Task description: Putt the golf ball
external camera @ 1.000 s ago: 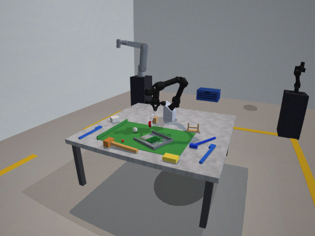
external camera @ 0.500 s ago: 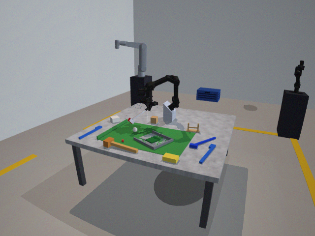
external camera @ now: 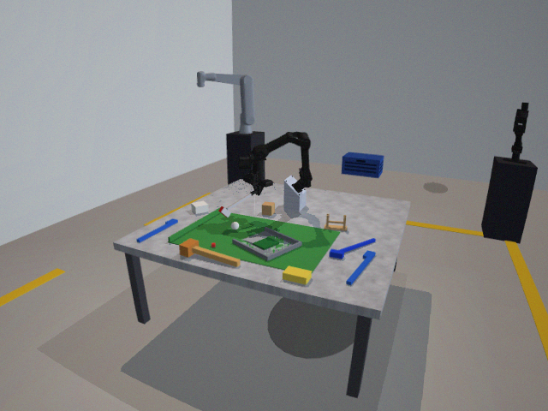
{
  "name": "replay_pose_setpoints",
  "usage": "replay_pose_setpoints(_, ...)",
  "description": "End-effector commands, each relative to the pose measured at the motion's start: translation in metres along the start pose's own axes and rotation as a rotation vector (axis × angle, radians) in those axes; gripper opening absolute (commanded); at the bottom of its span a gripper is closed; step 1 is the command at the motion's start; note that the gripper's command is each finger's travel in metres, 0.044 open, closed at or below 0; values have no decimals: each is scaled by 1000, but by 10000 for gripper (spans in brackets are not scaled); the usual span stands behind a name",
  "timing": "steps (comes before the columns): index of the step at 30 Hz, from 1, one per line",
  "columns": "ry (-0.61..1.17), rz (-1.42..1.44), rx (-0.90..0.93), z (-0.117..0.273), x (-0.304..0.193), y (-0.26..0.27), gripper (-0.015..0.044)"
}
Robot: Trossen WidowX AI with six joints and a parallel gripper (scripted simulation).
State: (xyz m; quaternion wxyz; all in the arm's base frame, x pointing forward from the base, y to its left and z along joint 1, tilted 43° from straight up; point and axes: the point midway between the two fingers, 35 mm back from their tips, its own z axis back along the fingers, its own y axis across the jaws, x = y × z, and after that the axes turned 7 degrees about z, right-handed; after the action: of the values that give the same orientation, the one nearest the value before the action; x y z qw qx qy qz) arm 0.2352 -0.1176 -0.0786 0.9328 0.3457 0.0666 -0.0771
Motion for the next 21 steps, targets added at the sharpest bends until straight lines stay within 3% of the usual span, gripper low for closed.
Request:
replay_pose_setpoints(1, -2, -7, 7, -20, 0, 1, 0)
replay_pose_setpoints(21, -2, -7, 8, -47, 0, 1, 0)
